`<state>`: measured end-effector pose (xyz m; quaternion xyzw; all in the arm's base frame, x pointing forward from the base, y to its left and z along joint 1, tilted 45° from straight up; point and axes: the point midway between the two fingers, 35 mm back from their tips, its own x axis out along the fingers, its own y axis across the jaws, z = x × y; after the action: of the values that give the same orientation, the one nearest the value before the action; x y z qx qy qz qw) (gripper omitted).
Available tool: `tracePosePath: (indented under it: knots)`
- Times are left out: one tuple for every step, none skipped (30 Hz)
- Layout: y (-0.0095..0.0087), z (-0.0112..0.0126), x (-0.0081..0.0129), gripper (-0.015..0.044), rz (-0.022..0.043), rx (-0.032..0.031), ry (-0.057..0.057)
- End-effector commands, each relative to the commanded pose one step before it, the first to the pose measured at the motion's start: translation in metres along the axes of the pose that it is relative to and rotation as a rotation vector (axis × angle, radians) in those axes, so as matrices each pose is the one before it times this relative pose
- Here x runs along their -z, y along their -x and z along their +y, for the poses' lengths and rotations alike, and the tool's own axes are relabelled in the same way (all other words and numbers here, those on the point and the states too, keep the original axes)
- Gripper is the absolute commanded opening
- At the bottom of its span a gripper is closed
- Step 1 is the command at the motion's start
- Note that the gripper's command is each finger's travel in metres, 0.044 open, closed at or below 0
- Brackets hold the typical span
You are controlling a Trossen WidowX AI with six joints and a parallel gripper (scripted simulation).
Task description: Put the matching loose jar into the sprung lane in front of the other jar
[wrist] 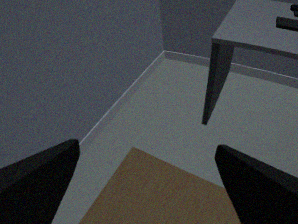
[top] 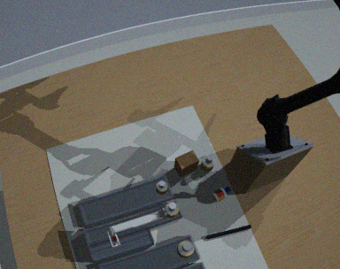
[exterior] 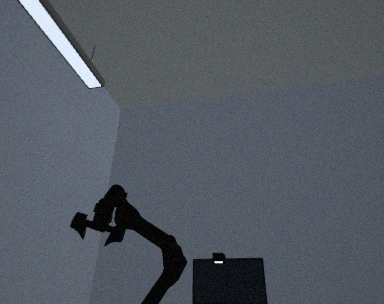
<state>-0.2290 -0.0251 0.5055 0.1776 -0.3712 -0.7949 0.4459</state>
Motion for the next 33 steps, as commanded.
tracePosePath:
  knots:
    - [0.00017,0.00117,-0.00008,0.0426,-0.00148,-0.00318,0.0044]
    - [0.00050,0.00352,-0.00023,0.0440,-0.00450,-0.00950,0.0131]
    - [0.00079,0.00587,-0.00042,0.0440,-0.00768,-0.01573,0.0219]
    - [0.00051,0.00829,0.00039,0.0440,-0.00811,-0.02076,0.0297]
    - [-0.00279,0.01337,0.00847,0.0440,0.00963,-0.02484,0.0369]
    - [-0.00354,0.01468,0.01061,0.0440,0.01473,-0.02628,0.0382]
    - [-0.00344,0.01465,0.01054,0.0440,0.01498,-0.02664,0.0378]
    - [-0.00334,0.01455,0.01049,0.0440,0.01532,-0.02677,0.0372]
    - [-0.00322,0.01456,0.01039,0.0440,0.01540,-0.02719,0.0370]
    - [-0.00239,0.01096,0.00768,0.0440,0.01159,-0.02067,0.0277]
    - [-0.00225,0.01288,0.00602,0.0440,0.00577,-0.02636,0.0247]
    - [-0.00246,0.01394,0.00656,0.0440,0.00637,-0.02883,0.0267]
    - [-0.00262,0.01415,0.00749,0.0440,0.00881,-0.02914,0.0289]
    - [-0.00278,0.01412,0.00959,0.0440,0.01485,-0.02833,0.0338]
    - [-0.00265,0.01366,0.00973,0.0440,0.01589,-0.02740,0.0339]
    - [-0.00256,0.01367,0.00963,0.0440,0.01589,-0.02765,0.0339]
    - [-0.00247,0.01367,0.00954,0.0440,0.01588,-0.02786,0.0339]
    - [-0.00239,0.01367,0.00945,0.0440,0.01586,-0.02804,0.0339]
    - [-0.00231,0.01367,0.00935,0.0440,0.01584,-0.02820,0.0339]
    - [-0.00223,0.01366,0.00926,0.0440,0.01582,-0.02832,0.0339]
    - [-0.00154,0.01016,0.00606,0.0440,0.00980,-0.02635,0.0121]
    - [-0.00164,0.01043,0.00644,0.0440,0.01098,-0.02724,0.0124]
    - [-0.00169,0.01031,0.00659,0.0440,0.01181,-0.02713,0.0122]
    - [-0.00175,0.01019,0.00674,0.0440,0.01264,-0.02699,0.0121]
    - [-0.00193,0.01075,0.00752,0.0440,0.01467,-0.02740,0.0159]
    - [-0.00238,0.01278,0.00988,0.0440,0.01947,-0.02690,0.0340]
    - [-0.00234,0.01288,0.00990,0.0440,0.01959,-0.02681,0.0352]
    - [-0.00227,0.01285,0.00978,0.0440,0.01945,-0.02673,0.0353]
    - [-0.00221,0.01282,0.00967,0.0440,0.01932,-0.02663,0.0355]
    - [-0.00216,0.01278,0.00955,0.0440,0.01919,-0.02649,0.0357]
    - [-0.00233,0.01429,0.01063,0.0440,0.02141,-0.02955,0.0403]
    - [-0.00234,0.01474,0.01089,0.0440,0.02203,-0.03036,0.0420]
    - [-0.00228,0.01465,0.01075,0.0440,0.02188,-0.03002,0.0423]
